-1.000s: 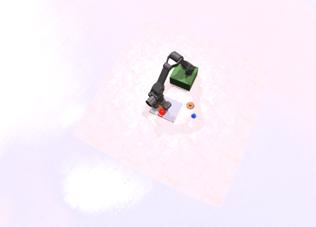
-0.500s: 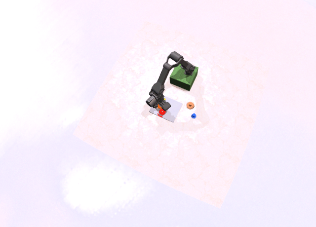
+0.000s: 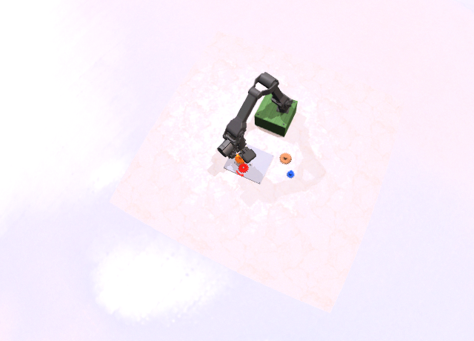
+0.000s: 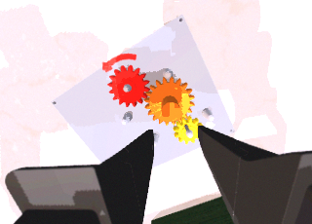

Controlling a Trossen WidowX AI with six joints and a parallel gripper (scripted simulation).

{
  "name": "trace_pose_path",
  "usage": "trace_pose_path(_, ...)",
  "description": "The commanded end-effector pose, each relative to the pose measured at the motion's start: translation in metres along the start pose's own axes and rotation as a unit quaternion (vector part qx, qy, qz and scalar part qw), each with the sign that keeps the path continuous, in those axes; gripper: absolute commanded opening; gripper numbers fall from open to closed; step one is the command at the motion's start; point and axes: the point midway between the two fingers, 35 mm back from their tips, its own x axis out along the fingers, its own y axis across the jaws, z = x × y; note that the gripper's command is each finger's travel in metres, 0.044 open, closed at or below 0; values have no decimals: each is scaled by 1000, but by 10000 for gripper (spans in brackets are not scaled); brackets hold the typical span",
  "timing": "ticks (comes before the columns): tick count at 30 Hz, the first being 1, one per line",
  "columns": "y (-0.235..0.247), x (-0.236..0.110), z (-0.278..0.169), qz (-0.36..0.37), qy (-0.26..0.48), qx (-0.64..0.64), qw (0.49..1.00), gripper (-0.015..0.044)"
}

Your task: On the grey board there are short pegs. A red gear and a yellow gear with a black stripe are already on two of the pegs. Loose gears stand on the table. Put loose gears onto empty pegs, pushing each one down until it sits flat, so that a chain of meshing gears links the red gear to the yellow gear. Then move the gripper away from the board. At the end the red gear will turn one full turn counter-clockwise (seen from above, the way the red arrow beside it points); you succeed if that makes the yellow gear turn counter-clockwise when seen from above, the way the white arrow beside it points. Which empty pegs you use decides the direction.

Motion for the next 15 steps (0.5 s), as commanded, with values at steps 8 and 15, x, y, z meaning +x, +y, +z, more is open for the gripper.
trace_pose_path(8, 0, -43, -2, 1, -7, 0, 1000, 429)
trace_pose_path(15, 0, -43, -2, 1, -7, 0, 1000, 440)
